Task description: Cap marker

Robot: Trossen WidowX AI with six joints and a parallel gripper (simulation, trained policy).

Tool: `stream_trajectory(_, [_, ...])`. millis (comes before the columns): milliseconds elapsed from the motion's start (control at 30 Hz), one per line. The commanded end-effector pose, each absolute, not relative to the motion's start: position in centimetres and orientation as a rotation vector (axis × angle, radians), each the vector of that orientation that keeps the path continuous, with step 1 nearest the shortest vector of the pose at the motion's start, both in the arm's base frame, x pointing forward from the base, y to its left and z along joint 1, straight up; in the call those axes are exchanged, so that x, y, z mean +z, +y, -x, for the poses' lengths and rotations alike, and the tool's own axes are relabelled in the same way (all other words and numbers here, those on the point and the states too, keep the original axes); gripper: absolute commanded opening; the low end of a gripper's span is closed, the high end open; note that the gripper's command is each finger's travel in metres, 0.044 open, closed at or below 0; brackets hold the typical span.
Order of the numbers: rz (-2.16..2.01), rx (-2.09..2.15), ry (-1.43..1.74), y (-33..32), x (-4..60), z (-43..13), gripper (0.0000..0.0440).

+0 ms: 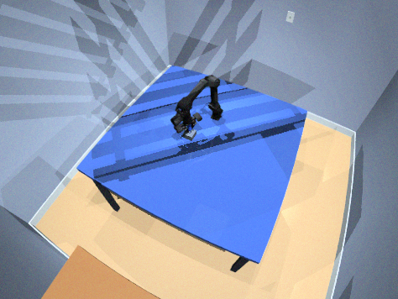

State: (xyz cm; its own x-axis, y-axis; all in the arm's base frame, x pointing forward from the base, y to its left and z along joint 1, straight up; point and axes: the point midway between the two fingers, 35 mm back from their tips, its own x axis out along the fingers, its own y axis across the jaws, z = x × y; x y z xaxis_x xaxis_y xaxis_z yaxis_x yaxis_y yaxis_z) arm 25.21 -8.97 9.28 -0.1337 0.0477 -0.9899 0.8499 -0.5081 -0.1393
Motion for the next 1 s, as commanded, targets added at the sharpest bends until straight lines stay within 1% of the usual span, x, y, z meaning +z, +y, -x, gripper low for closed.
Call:
stream_trajectory(0, [-1.523,-1.689,1.059,-8.4,8.4,-24.8,0.0001])
stream_trajectory(267, [-1.514,-1.648,1.050,-8.5,7.6,-24.8,0.0008])
stream_trajectory(333, [-1.504,-1.653,1.055,-8.5,7.4,-24.6,0.0061])
stream_trajectory(467, [-1.488,-1.667,1.077,-8.3,7.1,-23.8,0.0077])
stream_trajectory(967, [-1.485,-1.669,1.081,-8.2,7.1,-23.6,0.0157])
